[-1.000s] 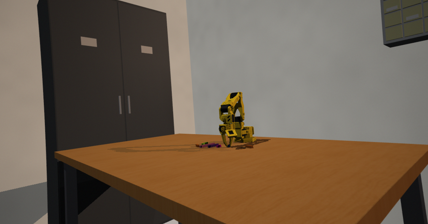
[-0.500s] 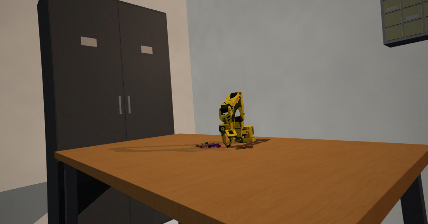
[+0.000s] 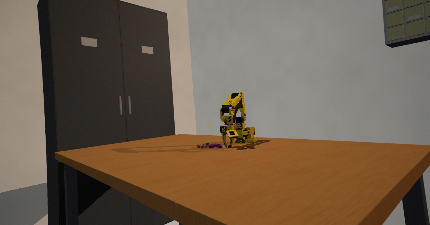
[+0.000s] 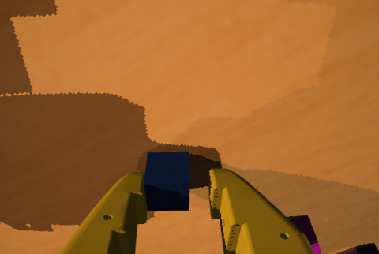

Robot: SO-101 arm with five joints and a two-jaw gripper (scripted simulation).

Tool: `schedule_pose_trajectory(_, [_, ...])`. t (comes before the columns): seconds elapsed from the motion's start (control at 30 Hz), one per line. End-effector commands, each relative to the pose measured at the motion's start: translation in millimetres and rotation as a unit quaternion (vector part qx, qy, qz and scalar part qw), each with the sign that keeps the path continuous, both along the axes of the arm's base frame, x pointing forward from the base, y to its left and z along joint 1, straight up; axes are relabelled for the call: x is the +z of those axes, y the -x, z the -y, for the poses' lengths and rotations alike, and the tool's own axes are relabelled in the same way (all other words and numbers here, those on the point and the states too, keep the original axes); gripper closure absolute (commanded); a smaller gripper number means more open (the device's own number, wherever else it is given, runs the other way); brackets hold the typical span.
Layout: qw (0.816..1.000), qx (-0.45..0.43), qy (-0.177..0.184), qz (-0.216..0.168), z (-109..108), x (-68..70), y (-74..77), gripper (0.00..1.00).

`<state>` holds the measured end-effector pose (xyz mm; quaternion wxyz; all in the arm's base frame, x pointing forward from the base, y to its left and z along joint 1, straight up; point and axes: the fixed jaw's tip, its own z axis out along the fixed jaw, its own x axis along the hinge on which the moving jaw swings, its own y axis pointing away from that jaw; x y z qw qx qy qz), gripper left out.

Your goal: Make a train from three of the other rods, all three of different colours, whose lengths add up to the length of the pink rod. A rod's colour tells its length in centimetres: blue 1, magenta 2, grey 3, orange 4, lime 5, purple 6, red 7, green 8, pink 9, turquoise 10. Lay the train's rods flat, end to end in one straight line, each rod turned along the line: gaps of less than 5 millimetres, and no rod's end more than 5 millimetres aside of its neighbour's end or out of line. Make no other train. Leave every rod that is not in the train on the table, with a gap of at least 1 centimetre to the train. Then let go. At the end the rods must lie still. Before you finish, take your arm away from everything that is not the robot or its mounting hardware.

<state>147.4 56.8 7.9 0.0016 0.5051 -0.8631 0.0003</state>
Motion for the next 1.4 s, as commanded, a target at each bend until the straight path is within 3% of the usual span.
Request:
schedule_pose_trajectory(0.0, [0.999, -0.006, -0.015, 0.04, -3.8, 10.1, -13.1, 0.89])
schedule_pose_trajectory(0.77, [0.999, -0.006, -0.015, 0.04, -3.9, 11.8, -13.3, 0.83])
schedule_pose_trajectory(1.03, [0.999, -0.006, -0.015, 0.04, -4.1, 22.9, -14.0, 0.83])
schedule_pose_trajectory(1.37, [0.999, -0.006, -0.015, 0.04, -3.3, 52.1, -11.5, 0.83])
